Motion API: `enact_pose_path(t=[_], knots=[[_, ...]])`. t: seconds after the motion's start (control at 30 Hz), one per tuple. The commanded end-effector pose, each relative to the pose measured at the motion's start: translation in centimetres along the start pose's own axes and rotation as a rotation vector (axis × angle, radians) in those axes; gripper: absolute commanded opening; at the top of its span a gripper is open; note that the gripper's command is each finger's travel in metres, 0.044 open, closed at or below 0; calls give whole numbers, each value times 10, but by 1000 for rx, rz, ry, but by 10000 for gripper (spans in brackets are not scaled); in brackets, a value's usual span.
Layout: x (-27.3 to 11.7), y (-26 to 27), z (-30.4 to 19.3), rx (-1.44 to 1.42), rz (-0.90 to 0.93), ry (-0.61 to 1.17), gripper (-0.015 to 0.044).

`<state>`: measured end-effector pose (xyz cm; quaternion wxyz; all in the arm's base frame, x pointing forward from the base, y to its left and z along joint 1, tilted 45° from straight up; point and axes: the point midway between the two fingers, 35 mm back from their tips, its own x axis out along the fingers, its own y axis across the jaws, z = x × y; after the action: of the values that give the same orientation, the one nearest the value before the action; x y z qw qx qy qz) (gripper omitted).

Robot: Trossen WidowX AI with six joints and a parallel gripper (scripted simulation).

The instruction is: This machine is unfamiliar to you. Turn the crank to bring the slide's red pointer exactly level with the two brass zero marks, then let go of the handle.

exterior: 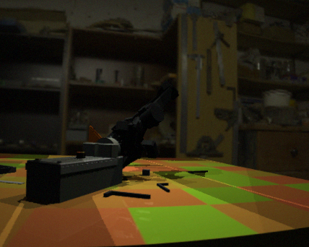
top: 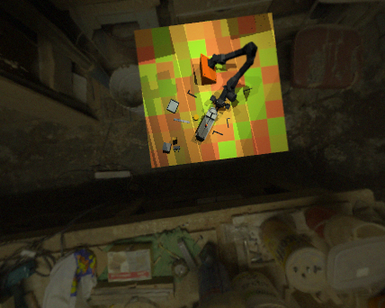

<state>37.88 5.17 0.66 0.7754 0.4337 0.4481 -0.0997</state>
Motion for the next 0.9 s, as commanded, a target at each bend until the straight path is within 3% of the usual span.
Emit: enact_pose_path(t=[0.0, 0.87], knots=[[-4, 8, 4, -4, 22, -9, 0], [-8, 10, 7, -4, 22, -9, 0]])
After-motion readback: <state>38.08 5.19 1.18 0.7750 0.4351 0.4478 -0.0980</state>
